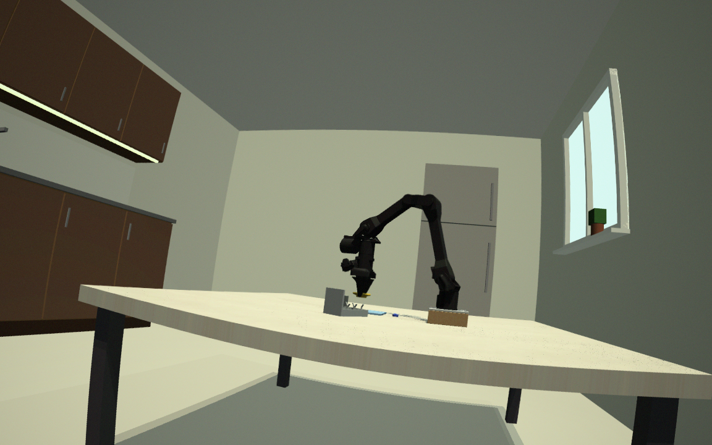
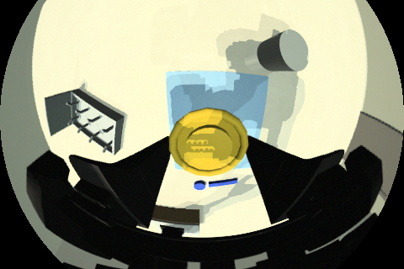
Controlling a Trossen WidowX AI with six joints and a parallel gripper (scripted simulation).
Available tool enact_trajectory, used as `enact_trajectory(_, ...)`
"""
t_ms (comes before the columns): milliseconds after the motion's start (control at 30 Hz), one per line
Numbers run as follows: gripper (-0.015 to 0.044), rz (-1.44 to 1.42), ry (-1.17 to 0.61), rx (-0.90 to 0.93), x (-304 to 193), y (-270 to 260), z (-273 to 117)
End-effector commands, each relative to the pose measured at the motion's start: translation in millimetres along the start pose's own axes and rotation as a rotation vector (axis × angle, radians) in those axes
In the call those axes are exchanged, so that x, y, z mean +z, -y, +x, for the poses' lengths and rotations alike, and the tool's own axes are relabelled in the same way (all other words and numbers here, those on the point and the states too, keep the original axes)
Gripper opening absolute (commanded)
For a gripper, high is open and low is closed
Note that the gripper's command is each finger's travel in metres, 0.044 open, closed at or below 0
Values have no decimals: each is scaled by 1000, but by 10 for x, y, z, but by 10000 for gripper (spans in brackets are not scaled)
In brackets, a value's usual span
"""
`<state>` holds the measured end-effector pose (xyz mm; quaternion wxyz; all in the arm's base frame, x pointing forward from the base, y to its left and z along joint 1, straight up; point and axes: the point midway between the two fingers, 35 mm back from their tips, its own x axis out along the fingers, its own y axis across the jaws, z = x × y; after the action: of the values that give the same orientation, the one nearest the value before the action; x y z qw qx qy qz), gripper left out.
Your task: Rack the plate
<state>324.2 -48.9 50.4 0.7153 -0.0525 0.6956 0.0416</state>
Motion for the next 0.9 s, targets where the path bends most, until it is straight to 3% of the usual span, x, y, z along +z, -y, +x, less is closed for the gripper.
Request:
enact_trajectory(0, 0, 2, 0, 2, 25, 3, -146)
enact_trajectory(867, 0, 1, 2, 2, 83, 27, -1184)
